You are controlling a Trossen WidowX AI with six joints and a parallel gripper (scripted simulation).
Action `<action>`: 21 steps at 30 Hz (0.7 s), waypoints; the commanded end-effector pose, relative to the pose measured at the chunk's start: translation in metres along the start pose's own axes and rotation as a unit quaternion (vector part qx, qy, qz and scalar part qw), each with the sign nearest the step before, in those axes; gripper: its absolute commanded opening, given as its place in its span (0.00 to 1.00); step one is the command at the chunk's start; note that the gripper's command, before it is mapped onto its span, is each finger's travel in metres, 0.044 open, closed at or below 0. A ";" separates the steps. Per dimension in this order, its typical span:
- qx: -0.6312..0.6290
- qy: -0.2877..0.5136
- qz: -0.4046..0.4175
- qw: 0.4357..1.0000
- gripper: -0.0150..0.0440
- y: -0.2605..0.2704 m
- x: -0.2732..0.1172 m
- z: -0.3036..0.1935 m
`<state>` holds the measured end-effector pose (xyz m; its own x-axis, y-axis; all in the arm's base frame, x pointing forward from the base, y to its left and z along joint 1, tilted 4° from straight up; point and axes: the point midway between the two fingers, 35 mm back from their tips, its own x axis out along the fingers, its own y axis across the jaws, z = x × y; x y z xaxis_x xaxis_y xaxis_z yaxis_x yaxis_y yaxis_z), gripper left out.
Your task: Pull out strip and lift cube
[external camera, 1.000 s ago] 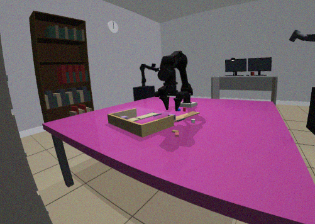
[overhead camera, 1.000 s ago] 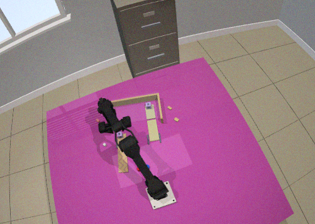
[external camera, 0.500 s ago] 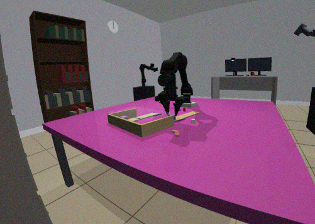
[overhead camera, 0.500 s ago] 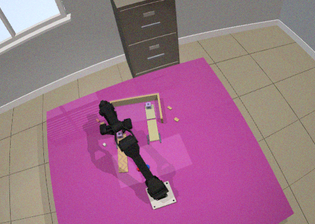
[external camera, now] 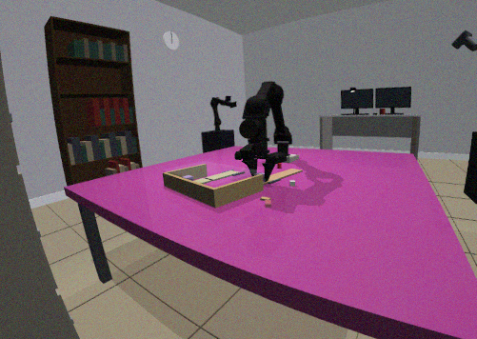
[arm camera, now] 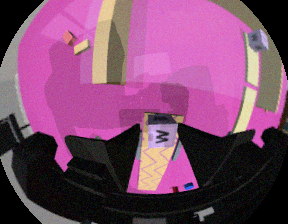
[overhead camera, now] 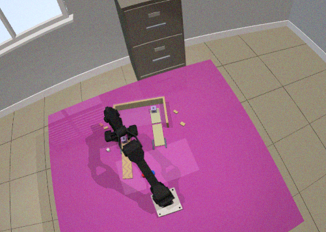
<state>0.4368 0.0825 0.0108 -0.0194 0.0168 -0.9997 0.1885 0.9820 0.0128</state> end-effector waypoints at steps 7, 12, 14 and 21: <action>0.000 0.000 0.000 1.000 0.45 0.000 0.000 0.000; 0.000 0.000 0.000 1.000 0.30 0.000 -0.001 0.000; 0.000 0.000 0.000 1.000 0.25 -0.002 -0.005 -0.005; -0.001 0.001 -0.001 1.000 0.25 -0.011 -0.025 -0.028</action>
<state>0.4164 0.0786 0.0271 -0.0246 0.0157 -0.9996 0.1889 0.9819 0.0107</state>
